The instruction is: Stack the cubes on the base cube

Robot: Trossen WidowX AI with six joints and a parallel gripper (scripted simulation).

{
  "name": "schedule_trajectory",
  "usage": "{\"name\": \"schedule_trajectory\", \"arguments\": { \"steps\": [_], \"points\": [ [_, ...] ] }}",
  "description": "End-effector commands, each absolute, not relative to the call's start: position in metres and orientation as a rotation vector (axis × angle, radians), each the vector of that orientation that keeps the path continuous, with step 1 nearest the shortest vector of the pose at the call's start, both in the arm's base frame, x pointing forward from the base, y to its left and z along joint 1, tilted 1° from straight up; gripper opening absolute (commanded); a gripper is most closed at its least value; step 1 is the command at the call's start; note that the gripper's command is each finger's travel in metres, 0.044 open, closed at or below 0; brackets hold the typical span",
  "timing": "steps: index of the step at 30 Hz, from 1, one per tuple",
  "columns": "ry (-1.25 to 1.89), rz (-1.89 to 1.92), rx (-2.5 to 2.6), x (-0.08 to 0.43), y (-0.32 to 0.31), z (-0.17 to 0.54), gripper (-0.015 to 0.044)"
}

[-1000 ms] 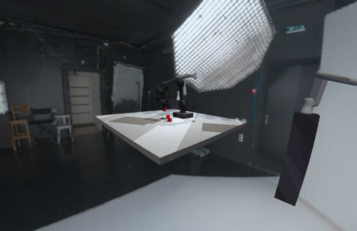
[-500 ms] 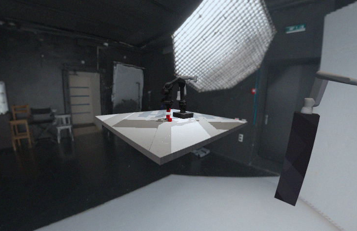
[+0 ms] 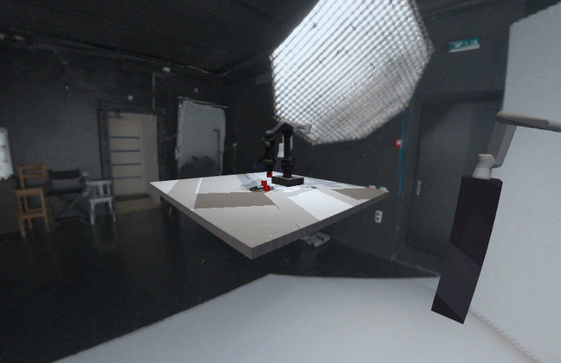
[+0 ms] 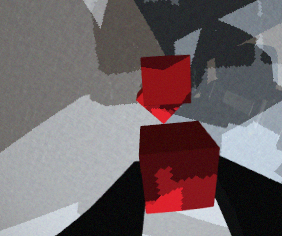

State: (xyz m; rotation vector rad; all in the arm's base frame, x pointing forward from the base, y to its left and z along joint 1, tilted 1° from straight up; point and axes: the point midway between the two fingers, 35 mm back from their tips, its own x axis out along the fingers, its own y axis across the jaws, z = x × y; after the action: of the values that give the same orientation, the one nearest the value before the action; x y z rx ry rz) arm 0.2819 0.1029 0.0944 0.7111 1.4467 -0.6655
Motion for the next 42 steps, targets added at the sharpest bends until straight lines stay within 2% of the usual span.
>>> {"name": "schedule_trajectory", "arguments": {
  "steps": [1,42],
  "points": [
    [1.454,-0.674,0.724,0.280,0.104,0.083,0.0105],
    [1.450,-0.667,0.708,0.281,0.105,0.037,0.0105]
  ]
}}
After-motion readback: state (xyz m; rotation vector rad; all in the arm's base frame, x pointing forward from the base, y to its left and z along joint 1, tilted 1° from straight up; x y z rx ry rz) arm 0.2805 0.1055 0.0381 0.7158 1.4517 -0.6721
